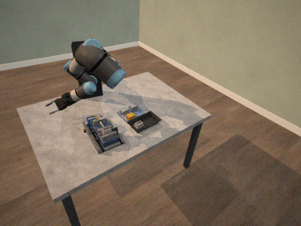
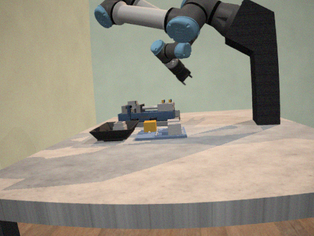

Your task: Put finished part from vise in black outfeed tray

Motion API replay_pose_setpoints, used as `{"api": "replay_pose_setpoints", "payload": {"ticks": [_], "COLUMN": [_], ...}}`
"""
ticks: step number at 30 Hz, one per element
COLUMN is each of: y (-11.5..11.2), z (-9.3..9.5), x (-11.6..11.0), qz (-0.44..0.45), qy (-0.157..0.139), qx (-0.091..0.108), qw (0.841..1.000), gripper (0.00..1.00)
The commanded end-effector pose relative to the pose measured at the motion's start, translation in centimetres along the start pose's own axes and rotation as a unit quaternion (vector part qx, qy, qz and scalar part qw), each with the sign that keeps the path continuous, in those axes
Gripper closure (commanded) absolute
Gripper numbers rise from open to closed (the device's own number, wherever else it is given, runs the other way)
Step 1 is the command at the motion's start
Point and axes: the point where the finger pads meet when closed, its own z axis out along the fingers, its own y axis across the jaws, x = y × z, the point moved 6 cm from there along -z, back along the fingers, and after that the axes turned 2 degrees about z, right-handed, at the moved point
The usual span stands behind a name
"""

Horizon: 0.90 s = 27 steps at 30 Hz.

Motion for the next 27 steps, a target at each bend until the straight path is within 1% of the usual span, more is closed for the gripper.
{"api": "replay_pose_setpoints", "payload": {"ticks": [1,4,7,9,14,15,18,19,24,26,27], "y": [-2.6,-4.7,-6.9,-6.9,-10.3,-10.3,-12.1,-12.1,-14.5,-14.5,-14.9], "z": [-1.1,-2.3,-3.9,-3.9,-7.5,-7.5,-10.0,-10.0,-14.6,-14.6,-15.5], "x": [0.3,0.4,0.5,0.5,0.4,0.4,0.3,0.3,-0.1,-0.1,-0.2], "qz": [0.024,0.044,0.065,0.065,0.100,0.100,0.121,0.121,0.151,0.151,0.156], "qy": [-0.028,-0.051,-0.078,-0.078,-0.130,-0.130,-0.164,-0.164,-0.221,-0.221,-0.232], "qx": [0.042,0.076,0.111,0.111,0.169,0.169,0.200,0.200,0.245,0.245,0.252], "qw": [0.998,0.995,0.989,0.989,0.972,0.972,0.958,0.958,0.932,0.932,0.926], "gripper": [0.00,0.00,0.00,0.00,0.00,0.00,0.00,0.00,0.00,0.00,0.00]}}
